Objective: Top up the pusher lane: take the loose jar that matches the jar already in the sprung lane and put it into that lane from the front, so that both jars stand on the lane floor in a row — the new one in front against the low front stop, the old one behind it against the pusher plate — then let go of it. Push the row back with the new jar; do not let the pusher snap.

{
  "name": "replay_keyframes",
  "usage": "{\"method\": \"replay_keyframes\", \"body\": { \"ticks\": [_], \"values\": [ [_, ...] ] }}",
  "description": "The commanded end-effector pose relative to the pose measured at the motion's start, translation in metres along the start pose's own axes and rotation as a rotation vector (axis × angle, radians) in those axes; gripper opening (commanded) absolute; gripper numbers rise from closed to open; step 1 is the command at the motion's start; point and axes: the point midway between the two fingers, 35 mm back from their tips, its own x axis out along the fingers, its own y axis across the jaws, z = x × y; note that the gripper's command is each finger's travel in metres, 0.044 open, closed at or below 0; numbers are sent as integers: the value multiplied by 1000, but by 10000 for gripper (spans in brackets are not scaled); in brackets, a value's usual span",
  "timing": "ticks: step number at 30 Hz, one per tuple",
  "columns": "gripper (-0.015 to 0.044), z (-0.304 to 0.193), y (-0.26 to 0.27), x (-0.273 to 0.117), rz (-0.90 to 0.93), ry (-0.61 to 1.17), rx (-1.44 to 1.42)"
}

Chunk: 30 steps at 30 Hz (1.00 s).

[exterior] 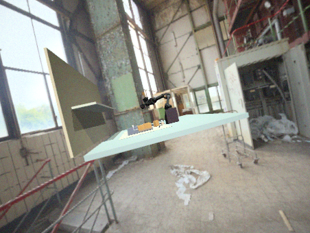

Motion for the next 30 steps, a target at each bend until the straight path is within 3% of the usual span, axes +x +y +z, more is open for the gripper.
{"method": "replay_keyframes", "body": {
  "ticks": [1,9,17,21,30],
  "values": [
    [440,-61,47,24,73,354,345],
    [440,-131,93,15,-65,831,608],
    [440,-186,115,-32,-490,1239,622],
    [440,-196,109,-59,-765,1306,511],
    [440,-197,113,-60,-774,1307,506]
  ]
}}
